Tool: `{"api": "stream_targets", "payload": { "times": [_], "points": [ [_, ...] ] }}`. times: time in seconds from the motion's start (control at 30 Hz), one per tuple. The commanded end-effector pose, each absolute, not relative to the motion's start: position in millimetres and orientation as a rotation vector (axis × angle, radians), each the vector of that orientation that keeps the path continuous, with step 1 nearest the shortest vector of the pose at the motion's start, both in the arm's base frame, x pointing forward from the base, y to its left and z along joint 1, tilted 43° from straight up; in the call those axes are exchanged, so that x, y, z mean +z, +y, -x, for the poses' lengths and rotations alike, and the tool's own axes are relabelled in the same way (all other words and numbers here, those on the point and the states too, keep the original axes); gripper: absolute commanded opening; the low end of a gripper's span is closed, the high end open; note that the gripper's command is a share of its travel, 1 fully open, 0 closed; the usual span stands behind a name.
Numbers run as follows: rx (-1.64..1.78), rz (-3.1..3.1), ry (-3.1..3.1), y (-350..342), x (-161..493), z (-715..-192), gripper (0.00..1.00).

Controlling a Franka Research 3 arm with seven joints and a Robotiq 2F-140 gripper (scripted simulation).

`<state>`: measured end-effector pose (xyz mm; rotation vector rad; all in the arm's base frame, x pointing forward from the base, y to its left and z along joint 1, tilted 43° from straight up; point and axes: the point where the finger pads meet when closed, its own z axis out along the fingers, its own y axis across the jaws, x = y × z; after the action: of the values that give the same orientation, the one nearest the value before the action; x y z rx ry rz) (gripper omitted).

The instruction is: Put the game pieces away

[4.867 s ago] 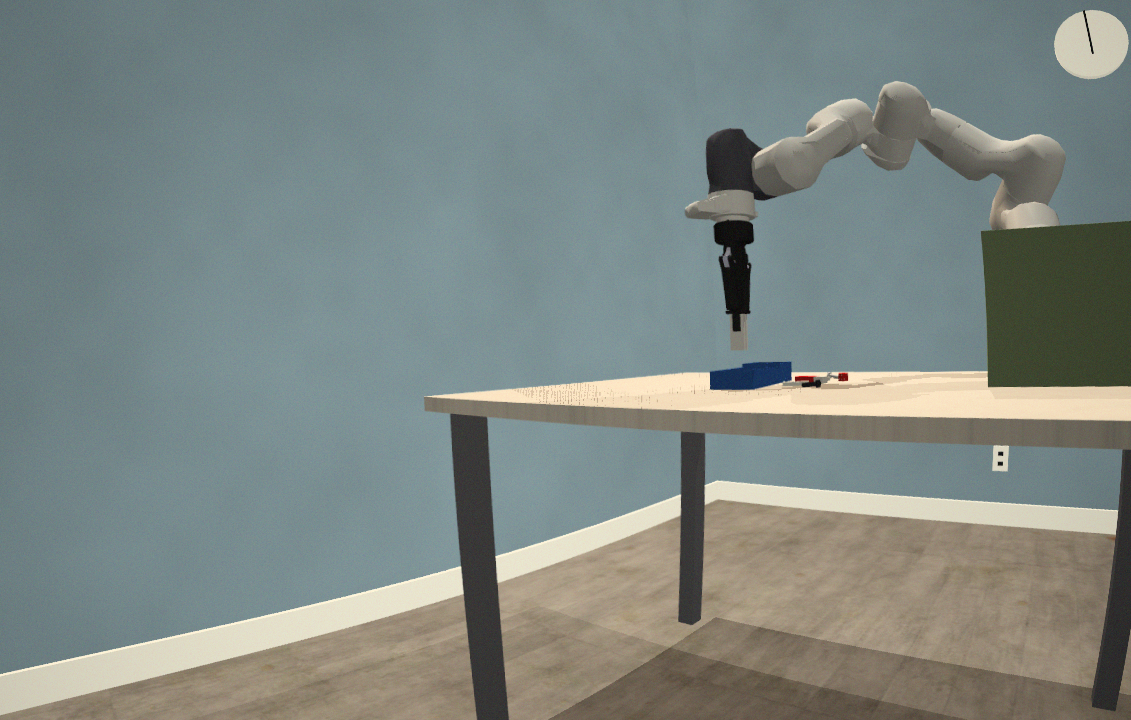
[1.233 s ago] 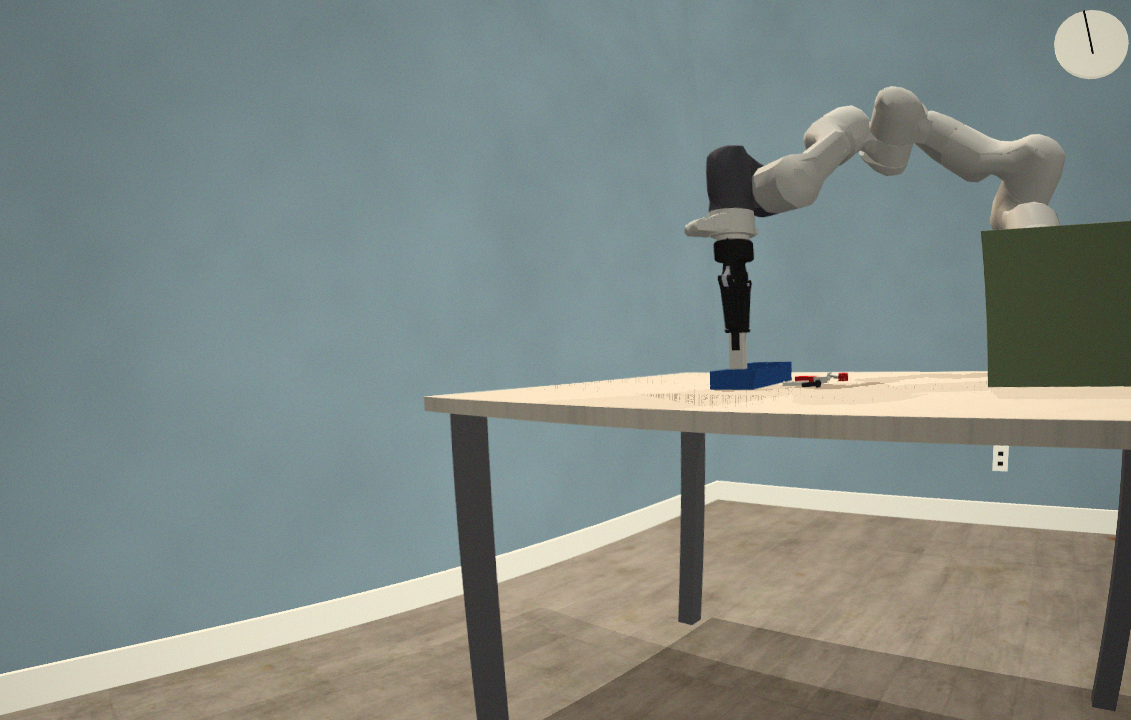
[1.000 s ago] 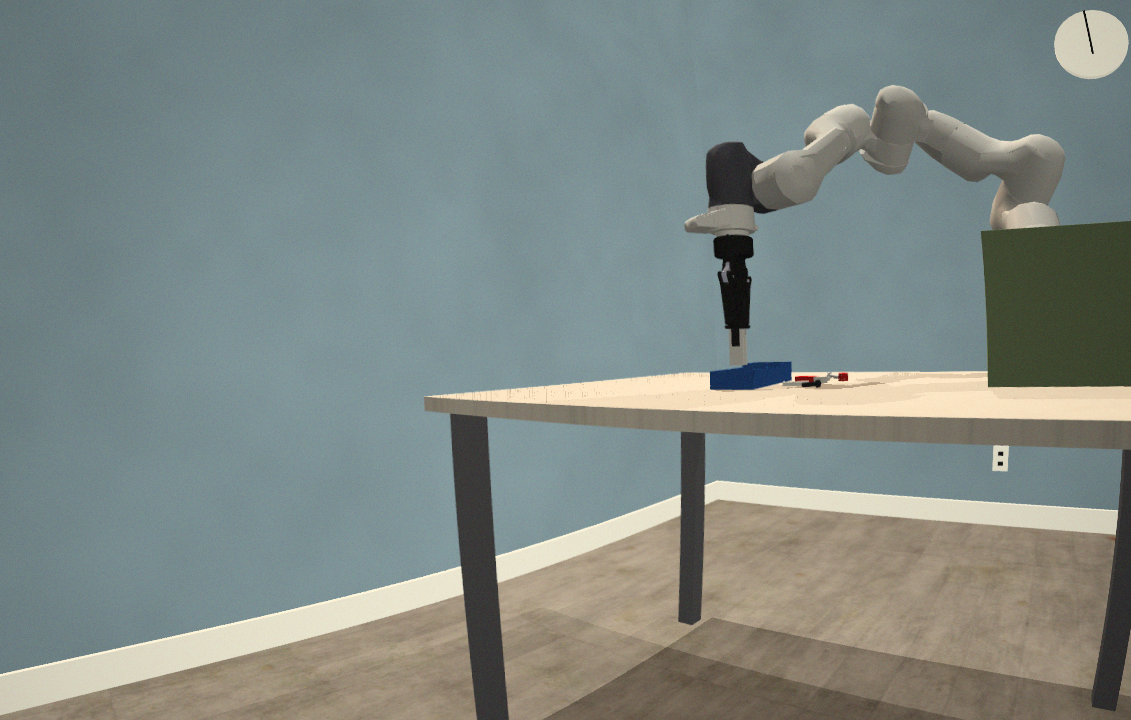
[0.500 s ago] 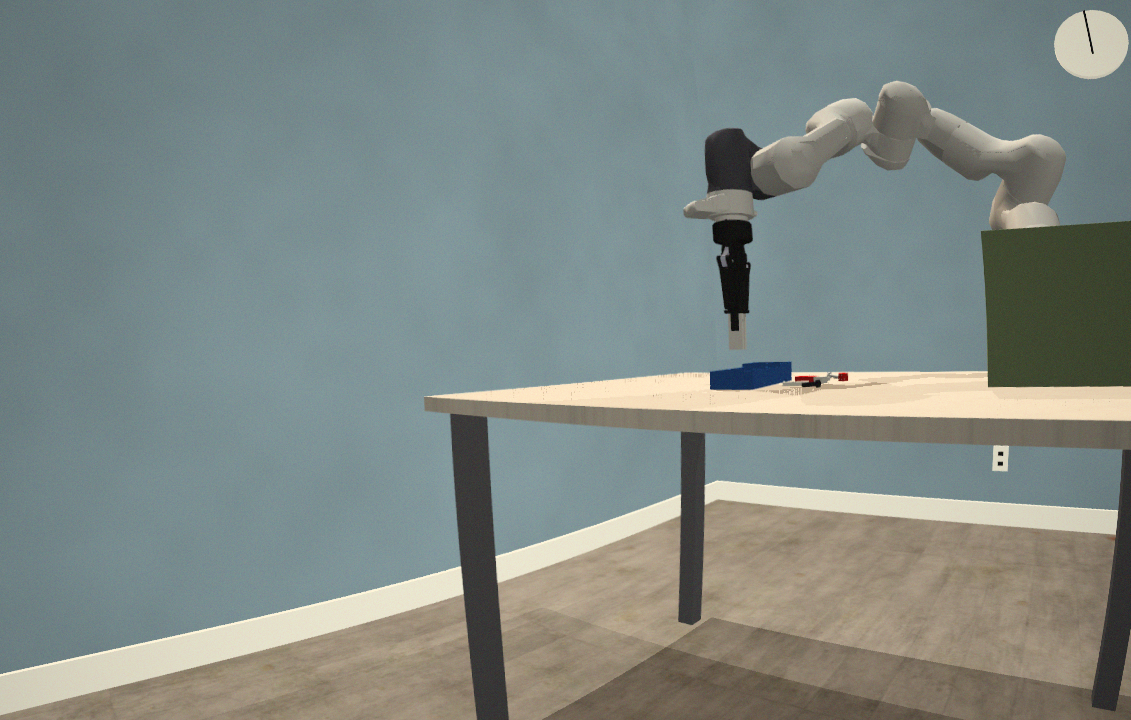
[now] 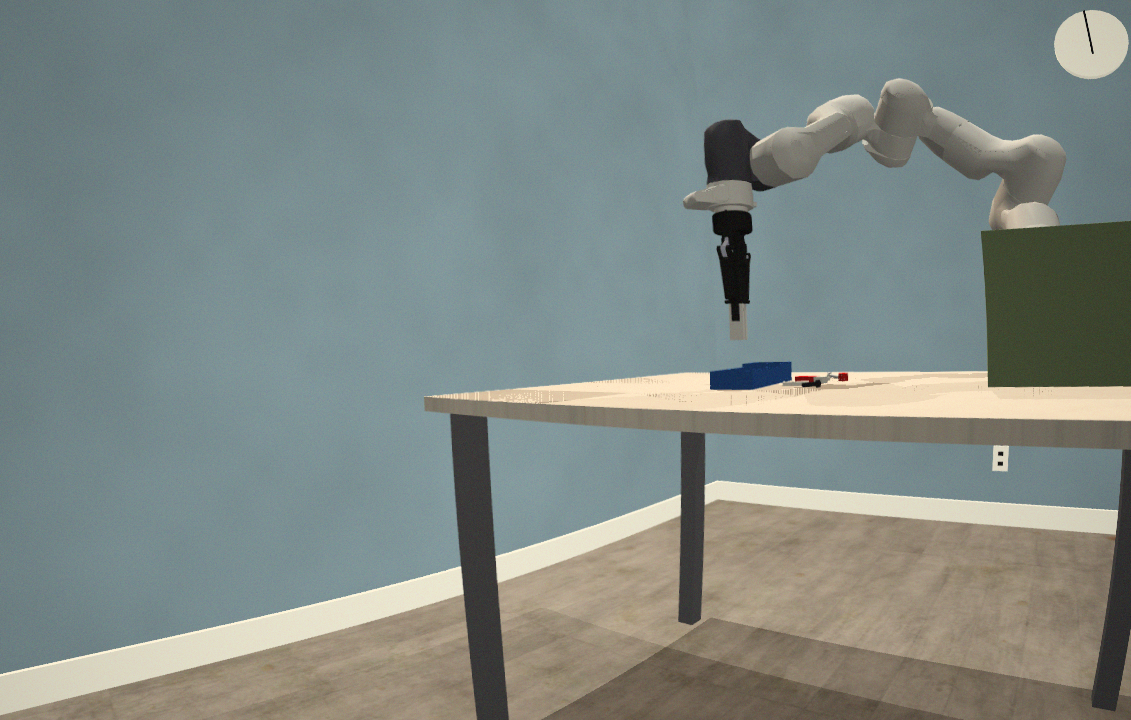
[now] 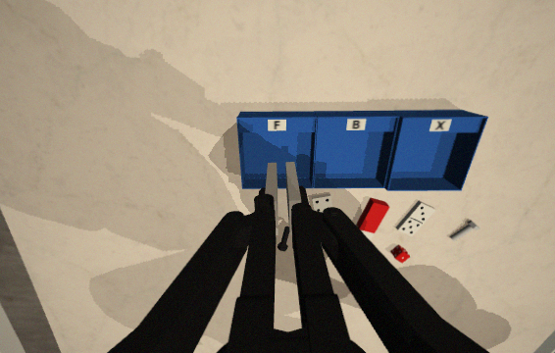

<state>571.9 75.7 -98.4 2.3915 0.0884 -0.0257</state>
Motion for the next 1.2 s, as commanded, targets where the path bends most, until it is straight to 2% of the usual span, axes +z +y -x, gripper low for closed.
{"api": "stream_targets", "payload": {
  "times": [0.0,0.27,1.07,1.1,1.17],
  "points": [
    [-0.030,-2.389,0.096,97.9,-75.0,-571.1,0.05],
    [-0.030,-2.389,0.096,143.4,-26.3,-570.7,0.05],
    [-0.030,-2.389,0.096,144.1,-25.5,-570.7,0.05],
    [-0.054,-2.387,0.156,137.5,-27.8,-566.1,0.25],
    [-0.101,-2.377,0.275,124.4,-32.3,-556.8,0.25]
  ]
}}
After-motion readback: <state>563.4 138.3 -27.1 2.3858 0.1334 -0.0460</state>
